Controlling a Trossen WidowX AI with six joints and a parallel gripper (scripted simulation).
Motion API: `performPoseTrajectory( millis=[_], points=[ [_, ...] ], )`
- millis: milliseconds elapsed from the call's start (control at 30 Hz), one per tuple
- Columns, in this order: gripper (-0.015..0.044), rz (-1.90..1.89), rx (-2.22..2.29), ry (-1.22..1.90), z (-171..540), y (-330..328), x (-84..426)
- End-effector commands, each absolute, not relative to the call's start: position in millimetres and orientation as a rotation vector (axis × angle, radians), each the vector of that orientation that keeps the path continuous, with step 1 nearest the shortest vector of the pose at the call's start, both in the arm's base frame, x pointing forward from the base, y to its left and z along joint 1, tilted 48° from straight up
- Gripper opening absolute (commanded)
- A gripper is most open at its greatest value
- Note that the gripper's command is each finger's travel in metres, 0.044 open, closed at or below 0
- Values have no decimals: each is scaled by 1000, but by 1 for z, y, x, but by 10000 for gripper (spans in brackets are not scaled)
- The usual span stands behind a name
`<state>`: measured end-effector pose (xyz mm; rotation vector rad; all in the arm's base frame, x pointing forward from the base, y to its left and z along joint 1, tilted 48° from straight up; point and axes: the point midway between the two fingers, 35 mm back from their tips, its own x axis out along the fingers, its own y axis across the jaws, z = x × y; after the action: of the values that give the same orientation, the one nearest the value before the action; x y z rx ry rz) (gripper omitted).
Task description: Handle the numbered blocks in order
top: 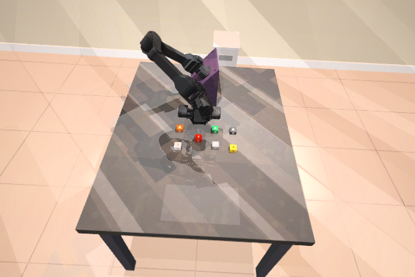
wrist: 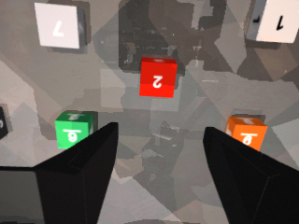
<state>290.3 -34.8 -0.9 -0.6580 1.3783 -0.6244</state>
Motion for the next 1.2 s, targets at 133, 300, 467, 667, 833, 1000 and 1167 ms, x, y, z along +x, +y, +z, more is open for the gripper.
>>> performPoseTrajectory(
  millis=[133, 300, 467, 667, 833, 1000, 1167],
  points=[
    [120, -631, -650, 1375, 13, -22, 288],
    [120, -630, -649, 1376, 12, -20, 288],
    [120, -606, -635, 1380, -36, 30, 284],
    [120, -614, -636, 1381, -105, 88, 252],
    [120, -623, -640, 1377, -122, 98, 241],
    [173, -621, -640, 1378, -132, 88, 243],
    [304, -627, -644, 1376, -176, 37, 248]
  ],
)
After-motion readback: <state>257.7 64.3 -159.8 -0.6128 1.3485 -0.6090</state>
